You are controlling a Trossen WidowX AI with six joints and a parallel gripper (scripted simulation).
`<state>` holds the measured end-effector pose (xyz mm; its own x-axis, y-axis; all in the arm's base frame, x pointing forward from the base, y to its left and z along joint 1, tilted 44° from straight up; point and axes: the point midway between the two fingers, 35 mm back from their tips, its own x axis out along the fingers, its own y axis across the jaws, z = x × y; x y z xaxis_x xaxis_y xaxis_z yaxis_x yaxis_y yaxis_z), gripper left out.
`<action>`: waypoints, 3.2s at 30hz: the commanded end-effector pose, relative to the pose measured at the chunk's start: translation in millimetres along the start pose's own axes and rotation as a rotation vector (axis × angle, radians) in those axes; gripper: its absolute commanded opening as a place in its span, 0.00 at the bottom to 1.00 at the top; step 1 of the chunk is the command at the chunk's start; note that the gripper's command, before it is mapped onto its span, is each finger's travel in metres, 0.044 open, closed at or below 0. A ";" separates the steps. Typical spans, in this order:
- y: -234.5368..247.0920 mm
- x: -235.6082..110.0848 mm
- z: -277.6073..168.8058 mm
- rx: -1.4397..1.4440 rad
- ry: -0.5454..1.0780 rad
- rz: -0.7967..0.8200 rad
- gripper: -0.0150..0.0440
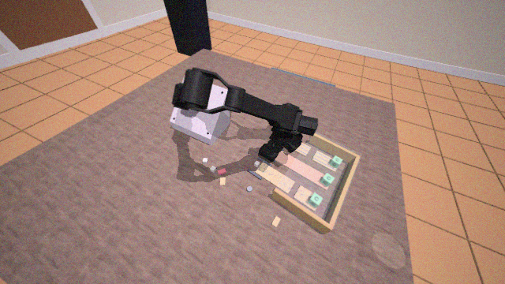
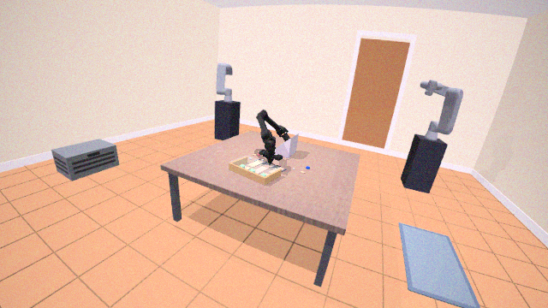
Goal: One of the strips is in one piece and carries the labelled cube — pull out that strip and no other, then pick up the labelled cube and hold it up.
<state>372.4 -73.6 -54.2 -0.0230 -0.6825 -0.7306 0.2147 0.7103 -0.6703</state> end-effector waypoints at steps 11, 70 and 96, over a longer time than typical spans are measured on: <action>-0.7 1.1 0.6 -0.004 -0.003 -0.005 0.25; 2.4 5.4 -60.0 -0.006 0.000 -0.005 0.25; 3.4 6.1 -99.8 -0.008 0.002 -0.005 0.25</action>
<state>287.0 -57.4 -69.5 -0.0052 -0.6909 -0.7229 0.2112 0.7059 -0.6761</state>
